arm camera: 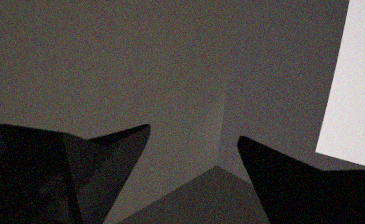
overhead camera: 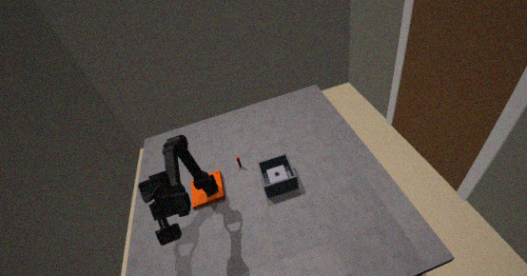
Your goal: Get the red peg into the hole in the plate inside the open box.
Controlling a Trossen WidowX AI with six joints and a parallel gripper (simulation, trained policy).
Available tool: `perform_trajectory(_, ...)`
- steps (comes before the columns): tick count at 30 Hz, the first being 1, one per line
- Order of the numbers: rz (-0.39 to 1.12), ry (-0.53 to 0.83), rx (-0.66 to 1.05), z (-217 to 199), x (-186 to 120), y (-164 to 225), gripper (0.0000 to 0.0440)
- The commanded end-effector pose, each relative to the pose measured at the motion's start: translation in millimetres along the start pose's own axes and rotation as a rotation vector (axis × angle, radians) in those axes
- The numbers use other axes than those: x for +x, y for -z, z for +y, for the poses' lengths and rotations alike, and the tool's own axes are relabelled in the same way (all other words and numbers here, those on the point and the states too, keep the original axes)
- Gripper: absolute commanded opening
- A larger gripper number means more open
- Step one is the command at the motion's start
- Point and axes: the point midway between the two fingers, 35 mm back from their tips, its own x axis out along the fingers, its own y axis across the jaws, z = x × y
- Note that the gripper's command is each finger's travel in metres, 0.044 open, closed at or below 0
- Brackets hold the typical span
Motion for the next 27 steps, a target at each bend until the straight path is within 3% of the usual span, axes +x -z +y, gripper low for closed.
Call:
perform_trajectory(1, -0.006, 0.005, 0.011, 0, 1, -4, 0.0422)
perform_trajectory(3, -0.025, 0.0, 0.057, 2, 5, -17, 0.044)
perform_trajectory(14, -0.084, -0.156, 0.398, 25, 13, -93, 0.044)
perform_trajectory(27, -0.152, -0.401, 0.765, 39, -1, -195, 0.044)
